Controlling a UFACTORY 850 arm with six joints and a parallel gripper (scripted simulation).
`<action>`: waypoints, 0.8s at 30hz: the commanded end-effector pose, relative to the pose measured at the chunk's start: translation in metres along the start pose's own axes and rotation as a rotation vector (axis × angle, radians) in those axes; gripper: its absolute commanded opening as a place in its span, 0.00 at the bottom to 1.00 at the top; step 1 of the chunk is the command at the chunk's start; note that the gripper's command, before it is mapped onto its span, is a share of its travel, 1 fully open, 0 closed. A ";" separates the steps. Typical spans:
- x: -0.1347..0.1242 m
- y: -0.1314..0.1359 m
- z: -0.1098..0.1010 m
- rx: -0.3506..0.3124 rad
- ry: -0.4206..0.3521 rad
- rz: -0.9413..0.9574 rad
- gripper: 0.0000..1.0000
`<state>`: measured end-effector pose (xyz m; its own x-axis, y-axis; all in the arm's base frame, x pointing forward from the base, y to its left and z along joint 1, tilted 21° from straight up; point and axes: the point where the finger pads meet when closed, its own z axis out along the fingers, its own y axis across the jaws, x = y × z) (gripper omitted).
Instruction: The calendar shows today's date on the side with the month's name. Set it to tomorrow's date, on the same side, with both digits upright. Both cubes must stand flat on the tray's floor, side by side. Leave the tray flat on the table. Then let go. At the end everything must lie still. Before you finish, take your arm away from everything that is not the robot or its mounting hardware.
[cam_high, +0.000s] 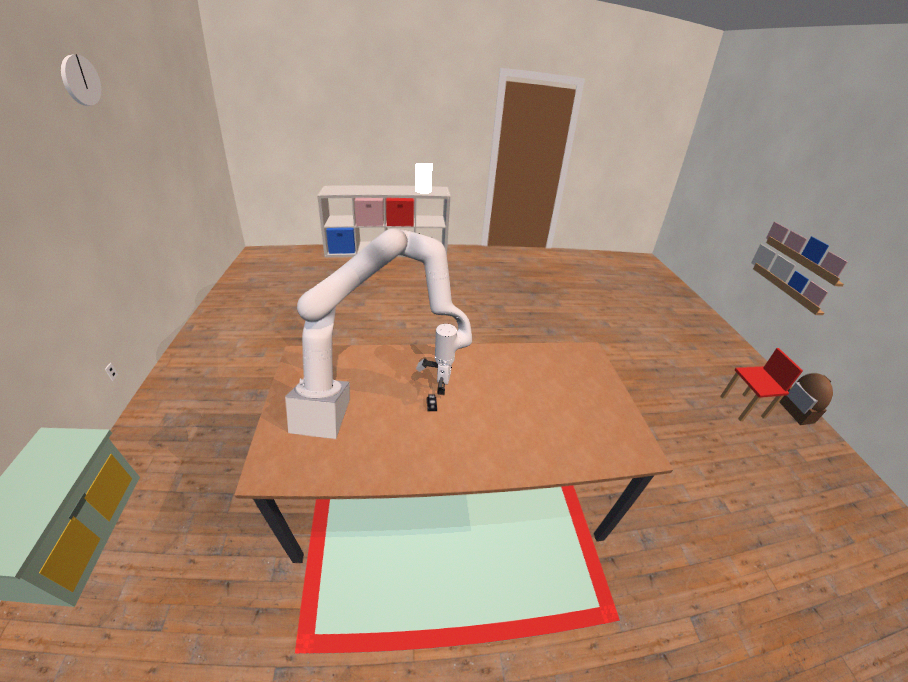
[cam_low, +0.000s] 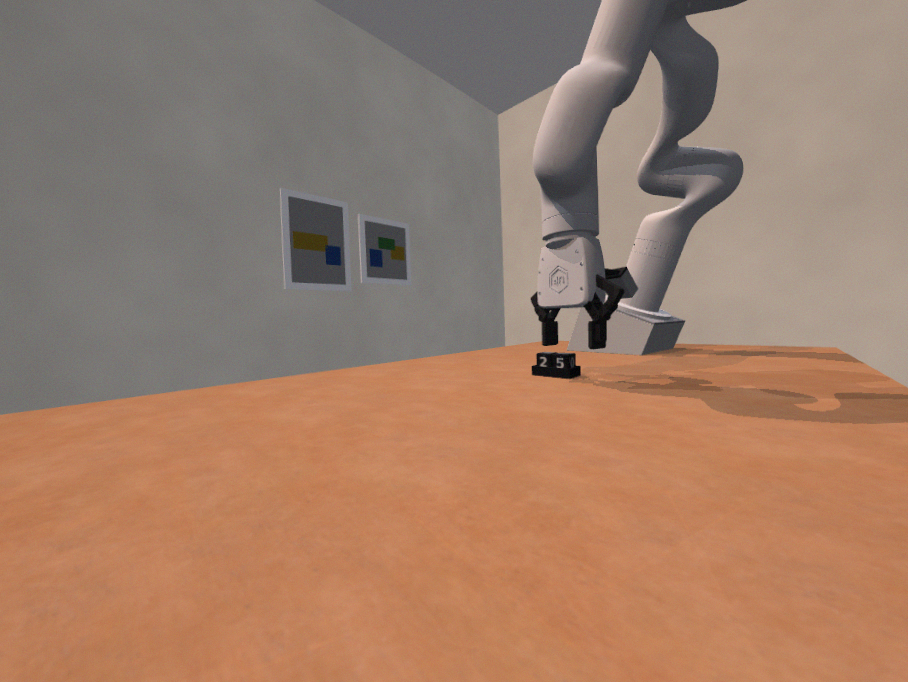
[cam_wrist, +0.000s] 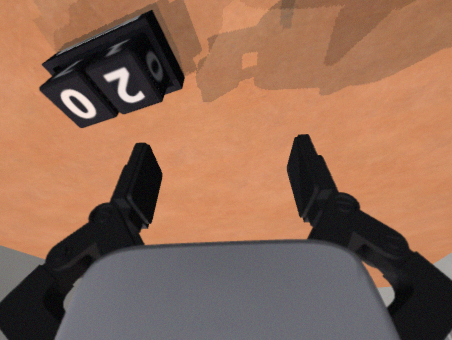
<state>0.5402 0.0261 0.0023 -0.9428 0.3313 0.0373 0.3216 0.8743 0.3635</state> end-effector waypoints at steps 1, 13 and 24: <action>-0.002 0.001 -0.001 0.001 0.002 0.034 1.00; -0.024 0.006 0.001 0.001 0.002 0.260 1.00; -0.026 0.006 0.013 0.001 0.002 0.260 1.00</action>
<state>0.5660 0.0257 -0.0040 -0.8283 0.5443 0.1327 0.5540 0.7602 0.3395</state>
